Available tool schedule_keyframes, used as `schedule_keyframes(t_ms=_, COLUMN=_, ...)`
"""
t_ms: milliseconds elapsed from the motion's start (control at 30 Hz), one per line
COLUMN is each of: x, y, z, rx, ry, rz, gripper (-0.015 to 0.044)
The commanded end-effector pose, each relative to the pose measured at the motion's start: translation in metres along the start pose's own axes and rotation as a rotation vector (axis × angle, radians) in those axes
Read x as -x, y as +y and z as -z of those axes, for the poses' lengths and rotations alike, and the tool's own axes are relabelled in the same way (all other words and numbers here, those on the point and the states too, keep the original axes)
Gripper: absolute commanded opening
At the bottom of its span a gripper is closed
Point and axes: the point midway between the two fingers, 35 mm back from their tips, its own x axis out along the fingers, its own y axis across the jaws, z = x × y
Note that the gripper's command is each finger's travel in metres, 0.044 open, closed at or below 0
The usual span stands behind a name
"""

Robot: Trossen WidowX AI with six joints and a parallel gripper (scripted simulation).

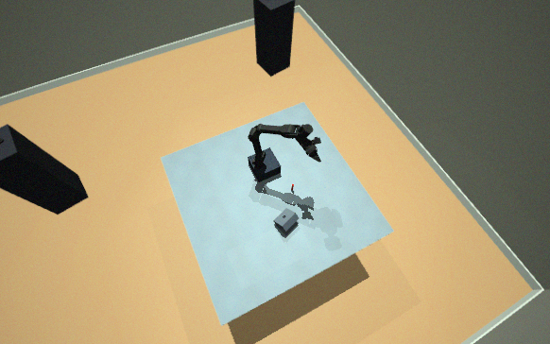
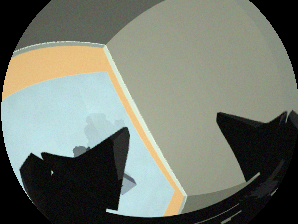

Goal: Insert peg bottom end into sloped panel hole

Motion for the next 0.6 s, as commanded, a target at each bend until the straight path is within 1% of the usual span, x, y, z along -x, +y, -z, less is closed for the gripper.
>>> schedule_keyframes(t_ms=0, x=-0.016, y=0.021, z=0.008, rx=-0.075, ry=0.029, rz=-0.061, gripper=0.0440)
schedule_keyframes(t_ms=567, x=-0.055, y=0.093, z=0.046, rx=-0.423, ry=0.189, rz=-0.243, gripper=0.0440)
